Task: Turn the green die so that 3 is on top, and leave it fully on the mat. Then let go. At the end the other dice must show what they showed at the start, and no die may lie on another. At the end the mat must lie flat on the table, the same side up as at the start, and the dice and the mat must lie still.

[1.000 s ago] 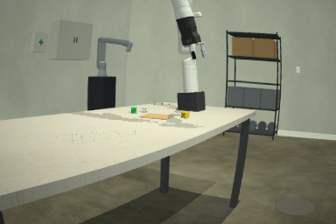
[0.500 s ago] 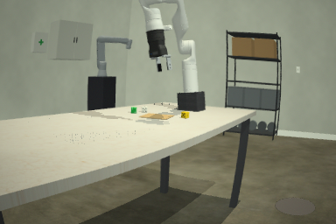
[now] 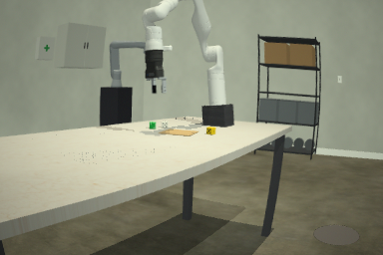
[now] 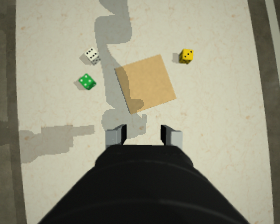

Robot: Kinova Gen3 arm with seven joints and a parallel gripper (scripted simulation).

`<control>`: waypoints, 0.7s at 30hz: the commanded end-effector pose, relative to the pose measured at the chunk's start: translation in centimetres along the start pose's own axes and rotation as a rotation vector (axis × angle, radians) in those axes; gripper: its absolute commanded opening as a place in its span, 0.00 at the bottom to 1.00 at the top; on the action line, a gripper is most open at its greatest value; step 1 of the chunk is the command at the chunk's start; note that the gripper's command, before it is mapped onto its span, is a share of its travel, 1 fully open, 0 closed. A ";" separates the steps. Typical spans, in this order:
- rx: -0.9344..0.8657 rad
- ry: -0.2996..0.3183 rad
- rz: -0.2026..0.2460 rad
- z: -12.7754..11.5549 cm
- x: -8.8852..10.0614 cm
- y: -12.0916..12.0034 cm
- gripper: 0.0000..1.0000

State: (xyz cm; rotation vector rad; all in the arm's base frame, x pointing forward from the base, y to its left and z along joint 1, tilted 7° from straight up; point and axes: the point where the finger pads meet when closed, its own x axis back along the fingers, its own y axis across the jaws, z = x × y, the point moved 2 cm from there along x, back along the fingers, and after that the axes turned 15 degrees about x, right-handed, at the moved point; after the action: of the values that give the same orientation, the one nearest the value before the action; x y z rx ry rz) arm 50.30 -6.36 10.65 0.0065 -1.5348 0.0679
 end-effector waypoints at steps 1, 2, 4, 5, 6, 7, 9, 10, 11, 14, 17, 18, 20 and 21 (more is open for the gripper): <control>0.007 -0.017 0.019 2.1 0.0 -3.2 1.00; 0.015 -0.018 0.025 3.0 -0.3 -4.1 1.00; 0.032 -0.019 0.038 4.8 -0.8 -5.8 1.00; 0.039 -0.019 0.043 5.7 -1.1 -6.5 1.00; 0.047 -0.020 0.048 6.5 -1.3 -7.1 1.00; 0.054 -0.020 0.052 7.2 -1.5 -7.7 1.00; 0.066 -0.020 0.060 8.6 -1.8 -8.7 1.00; 0.072 -0.020 0.063 9.2 -1.9 -9.0 1.00; 0.077 -0.020 0.066 9.7 -2.0 -9.4 1.00; 0.089 -0.019 0.072 11.0 -2.3 -10.1 1.00; 0.092 -0.019 0.073 11.3 -2.4 -10.3 1.00; 0.094 -0.019 0.074 11.5 -2.4 -10.4 1.00; 0.097 -0.019 0.076 11.9 -2.5 -10.6 1.00; 0.098 -0.019 0.076 12.0 -2.5 -10.6 1.00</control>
State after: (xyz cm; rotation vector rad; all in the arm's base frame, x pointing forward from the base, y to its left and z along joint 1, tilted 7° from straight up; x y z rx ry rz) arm 39.07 -16.90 8.72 0.0313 -1.5401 0.1950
